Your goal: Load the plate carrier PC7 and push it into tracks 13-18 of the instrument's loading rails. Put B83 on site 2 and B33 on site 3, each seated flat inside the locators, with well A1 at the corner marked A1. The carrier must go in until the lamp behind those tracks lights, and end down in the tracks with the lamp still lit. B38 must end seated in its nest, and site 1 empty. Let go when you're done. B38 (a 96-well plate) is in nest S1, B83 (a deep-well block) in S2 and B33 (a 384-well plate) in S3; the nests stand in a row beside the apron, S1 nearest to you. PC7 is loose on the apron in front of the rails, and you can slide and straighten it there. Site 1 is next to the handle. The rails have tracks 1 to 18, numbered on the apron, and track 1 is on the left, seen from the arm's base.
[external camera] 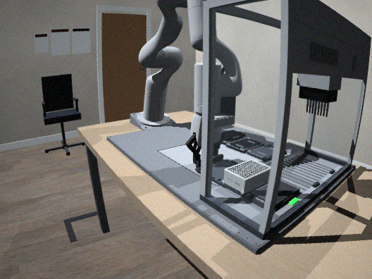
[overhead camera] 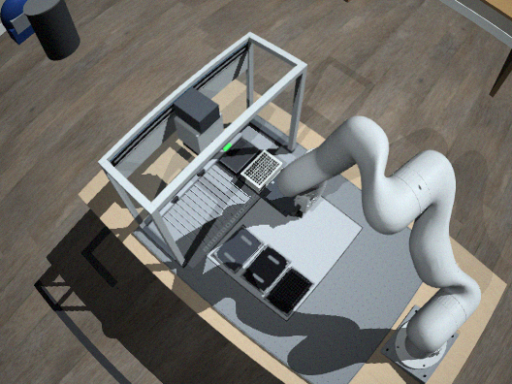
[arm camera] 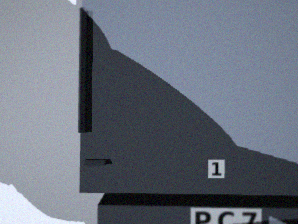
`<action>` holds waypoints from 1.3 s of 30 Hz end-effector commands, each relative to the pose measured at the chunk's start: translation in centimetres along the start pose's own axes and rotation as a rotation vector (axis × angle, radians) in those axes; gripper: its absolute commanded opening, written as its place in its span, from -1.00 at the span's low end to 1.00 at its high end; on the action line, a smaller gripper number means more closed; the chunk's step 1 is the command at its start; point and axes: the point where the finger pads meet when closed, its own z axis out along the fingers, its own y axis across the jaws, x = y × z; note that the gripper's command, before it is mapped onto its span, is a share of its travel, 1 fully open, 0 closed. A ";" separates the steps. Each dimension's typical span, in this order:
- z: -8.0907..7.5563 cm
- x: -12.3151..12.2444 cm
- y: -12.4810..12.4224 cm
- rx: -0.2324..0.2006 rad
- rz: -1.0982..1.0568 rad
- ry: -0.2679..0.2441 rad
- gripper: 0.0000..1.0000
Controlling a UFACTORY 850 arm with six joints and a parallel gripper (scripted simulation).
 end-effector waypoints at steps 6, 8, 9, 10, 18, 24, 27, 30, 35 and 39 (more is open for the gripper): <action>-0.1 0.1 0.0 0.000 0.000 0.001 0.63; -0.1 -0.1 0.0 0.000 0.000 0.001 0.63; -0.1 -0.1 0.0 0.000 0.000 0.001 0.63; -0.1 -0.1 0.0 0.000 0.000 0.001 0.63; -0.1 -0.6 0.0 0.000 0.000 0.001 0.63; -0.1 -0.6 0.0 0.000 0.000 0.001 0.63; -0.1 -0.6 0.0 0.000 0.000 0.001 0.63; -0.2 -0.6 0.0 0.000 0.000 0.001 0.63; -1.1 -0.6 0.0 0.000 0.000 0.001 0.63; -1.7 -0.6 0.0 0.000 0.000 0.001 0.63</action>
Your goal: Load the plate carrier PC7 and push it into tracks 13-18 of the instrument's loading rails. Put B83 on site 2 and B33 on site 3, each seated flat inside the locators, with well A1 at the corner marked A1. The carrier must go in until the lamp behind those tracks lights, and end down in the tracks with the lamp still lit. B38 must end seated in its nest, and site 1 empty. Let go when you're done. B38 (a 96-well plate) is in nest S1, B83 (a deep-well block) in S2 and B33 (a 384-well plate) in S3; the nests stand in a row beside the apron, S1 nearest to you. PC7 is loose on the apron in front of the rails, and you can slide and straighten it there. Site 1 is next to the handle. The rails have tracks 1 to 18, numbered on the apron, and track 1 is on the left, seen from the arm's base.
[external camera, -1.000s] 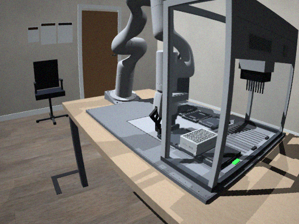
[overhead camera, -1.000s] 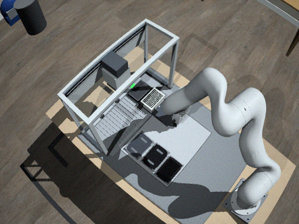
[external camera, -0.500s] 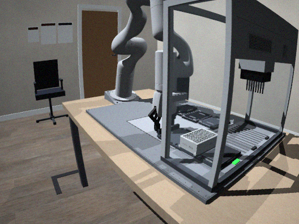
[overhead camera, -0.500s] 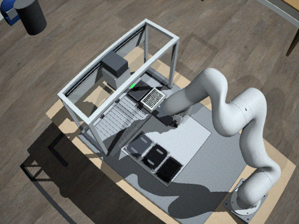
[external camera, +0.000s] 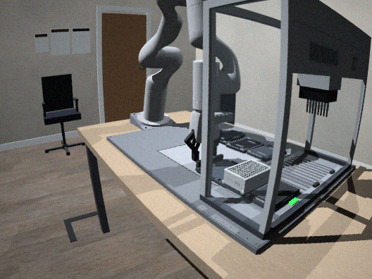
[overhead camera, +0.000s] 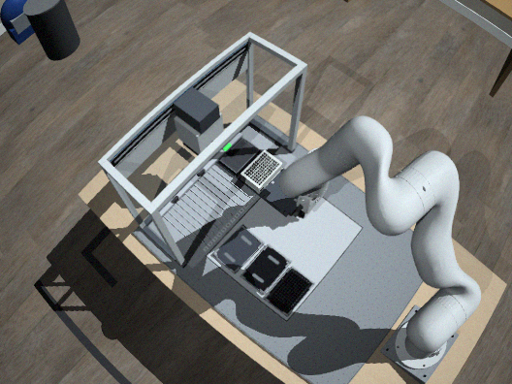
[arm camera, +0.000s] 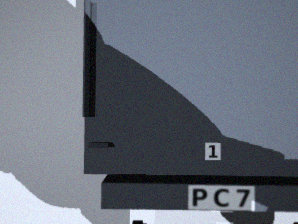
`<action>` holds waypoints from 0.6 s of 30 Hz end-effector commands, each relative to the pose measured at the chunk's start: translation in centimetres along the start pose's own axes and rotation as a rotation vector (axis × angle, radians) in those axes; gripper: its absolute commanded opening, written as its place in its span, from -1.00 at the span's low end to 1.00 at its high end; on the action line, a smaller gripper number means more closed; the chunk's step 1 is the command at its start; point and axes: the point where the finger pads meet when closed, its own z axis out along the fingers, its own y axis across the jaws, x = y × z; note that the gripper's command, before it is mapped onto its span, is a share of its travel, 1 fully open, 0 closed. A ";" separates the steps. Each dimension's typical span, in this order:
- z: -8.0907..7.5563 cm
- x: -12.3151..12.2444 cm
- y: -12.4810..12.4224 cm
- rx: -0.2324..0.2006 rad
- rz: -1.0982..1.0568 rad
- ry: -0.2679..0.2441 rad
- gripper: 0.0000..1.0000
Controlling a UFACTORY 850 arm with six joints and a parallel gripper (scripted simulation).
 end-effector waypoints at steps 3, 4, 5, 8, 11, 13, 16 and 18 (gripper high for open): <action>-1.4 0.1 0.0 -0.001 0.000 0.002 0.63; -1.6 0.1 0.0 -0.001 0.000 0.002 0.63; -1.6 0.1 0.0 -0.001 0.000 0.002 0.63; -1.9 0.1 0.0 -0.001 0.000 0.002 0.63; -2.4 0.1 0.0 -0.001 0.000 0.002 0.63; -2.7 0.1 0.0 -0.001 0.000 0.002 0.63; -3.2 0.1 0.0 -0.001 0.000 0.002 0.63; -3.6 0.1 0.0 -0.001 0.000 0.002 0.63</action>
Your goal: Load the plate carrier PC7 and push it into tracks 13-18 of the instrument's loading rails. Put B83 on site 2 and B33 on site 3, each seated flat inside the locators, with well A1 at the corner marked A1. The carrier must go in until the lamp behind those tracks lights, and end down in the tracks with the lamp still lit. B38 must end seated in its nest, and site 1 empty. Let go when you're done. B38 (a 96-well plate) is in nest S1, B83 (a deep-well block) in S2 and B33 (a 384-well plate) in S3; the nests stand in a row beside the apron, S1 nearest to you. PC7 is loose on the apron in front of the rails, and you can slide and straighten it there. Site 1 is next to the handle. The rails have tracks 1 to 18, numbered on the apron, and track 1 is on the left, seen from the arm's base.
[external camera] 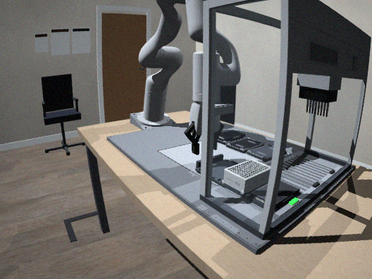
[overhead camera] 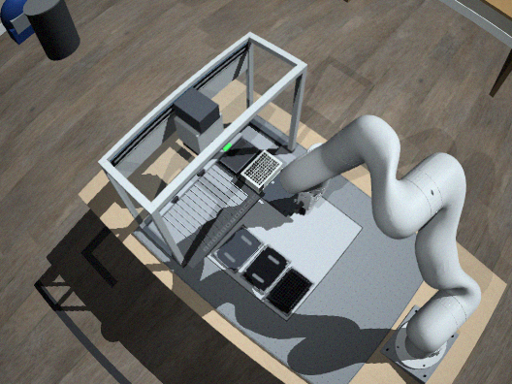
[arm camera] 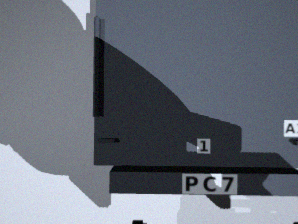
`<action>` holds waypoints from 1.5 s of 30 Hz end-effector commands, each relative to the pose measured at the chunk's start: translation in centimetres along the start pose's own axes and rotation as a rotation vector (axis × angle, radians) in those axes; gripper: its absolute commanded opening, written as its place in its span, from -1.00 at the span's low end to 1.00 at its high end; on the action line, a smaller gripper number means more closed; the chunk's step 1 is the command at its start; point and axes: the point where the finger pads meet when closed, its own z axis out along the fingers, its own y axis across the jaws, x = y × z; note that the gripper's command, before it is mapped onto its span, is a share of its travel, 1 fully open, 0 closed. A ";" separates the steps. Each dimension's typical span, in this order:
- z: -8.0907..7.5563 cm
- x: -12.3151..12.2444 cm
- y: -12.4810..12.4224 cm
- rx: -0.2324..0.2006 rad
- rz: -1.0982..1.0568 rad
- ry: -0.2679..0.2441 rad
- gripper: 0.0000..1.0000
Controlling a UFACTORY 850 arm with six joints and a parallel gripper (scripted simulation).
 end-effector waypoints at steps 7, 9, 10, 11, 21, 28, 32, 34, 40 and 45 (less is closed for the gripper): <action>-1.8 0.1 0.0 -0.001 0.000 0.002 0.63; -2.1 0.1 0.0 -0.001 0.000 0.002 0.63; -2.3 0.1 0.0 -0.001 0.000 0.002 0.63; -2.4 0.1 0.0 -0.001 0.000 0.002 0.63; -3.9 0.1 0.0 -0.001 0.000 0.002 0.63; -4.9 0.1 0.0 -0.001 0.000 0.002 0.63; -5.6 0.1 0.0 -0.001 0.000 0.002 0.63; -5.9 0.1 0.0 -0.001 0.000 0.002 0.63; -6.6 0.1 0.0 -0.001 0.000 0.002 0.63; -7.4 0.1 0.0 -0.001 0.000 0.002 0.63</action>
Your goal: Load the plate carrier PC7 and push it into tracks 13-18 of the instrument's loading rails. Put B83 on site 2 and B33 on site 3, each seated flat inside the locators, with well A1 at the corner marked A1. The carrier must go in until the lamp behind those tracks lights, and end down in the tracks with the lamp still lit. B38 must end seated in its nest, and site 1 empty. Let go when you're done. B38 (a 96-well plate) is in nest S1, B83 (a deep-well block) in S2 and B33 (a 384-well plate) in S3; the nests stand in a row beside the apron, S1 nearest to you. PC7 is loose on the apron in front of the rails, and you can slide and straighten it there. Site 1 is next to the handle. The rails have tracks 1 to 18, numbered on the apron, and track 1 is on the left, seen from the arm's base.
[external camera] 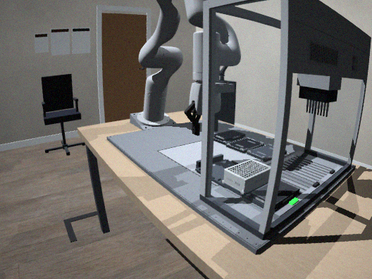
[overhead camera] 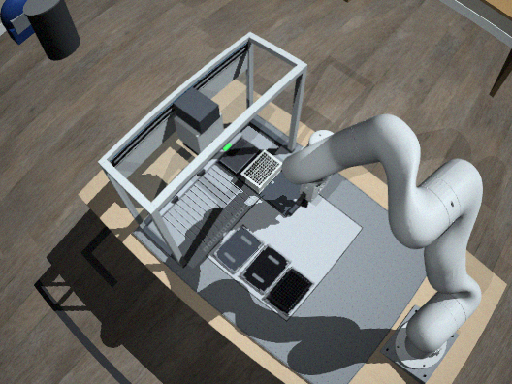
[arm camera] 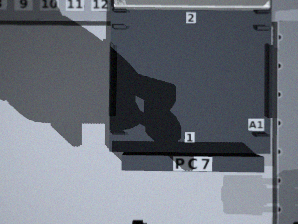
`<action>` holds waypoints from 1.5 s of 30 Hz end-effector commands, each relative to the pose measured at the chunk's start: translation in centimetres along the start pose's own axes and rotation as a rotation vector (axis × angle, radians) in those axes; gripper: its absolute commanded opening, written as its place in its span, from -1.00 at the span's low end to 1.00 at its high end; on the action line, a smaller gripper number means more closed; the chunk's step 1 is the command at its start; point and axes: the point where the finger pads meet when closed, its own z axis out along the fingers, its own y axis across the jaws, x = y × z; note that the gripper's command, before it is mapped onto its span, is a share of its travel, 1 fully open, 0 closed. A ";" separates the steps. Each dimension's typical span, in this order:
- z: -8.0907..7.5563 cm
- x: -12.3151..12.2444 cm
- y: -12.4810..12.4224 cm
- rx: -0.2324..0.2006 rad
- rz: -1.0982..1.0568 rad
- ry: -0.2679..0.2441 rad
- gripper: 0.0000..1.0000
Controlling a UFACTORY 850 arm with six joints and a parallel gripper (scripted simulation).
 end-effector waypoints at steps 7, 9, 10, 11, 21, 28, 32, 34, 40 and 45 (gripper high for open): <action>-2.0 0.1 0.0 -0.001 0.000 0.003 0.63; -2.4 0.1 0.0 -0.001 0.000 0.003 0.63; -2.4 0.1 0.0 -0.001 0.000 0.003 0.63; -2.4 0.1 0.0 -0.001 0.000 0.003 0.63; -4.1 0.1 0.0 -0.001 0.000 0.003 0.63; -4.9 0.1 0.0 -0.001 0.000 0.003 0.63; -5.6 0.1 0.0 -0.001 0.000 0.003 0.63; -5.7 0.1 0.0 -0.001 0.000 0.003 0.63; -5.7 0.1 0.0 -0.001 0.000 0.003 0.63; -5.7 0.1 0.0 -0.001 0.000 0.003 0.63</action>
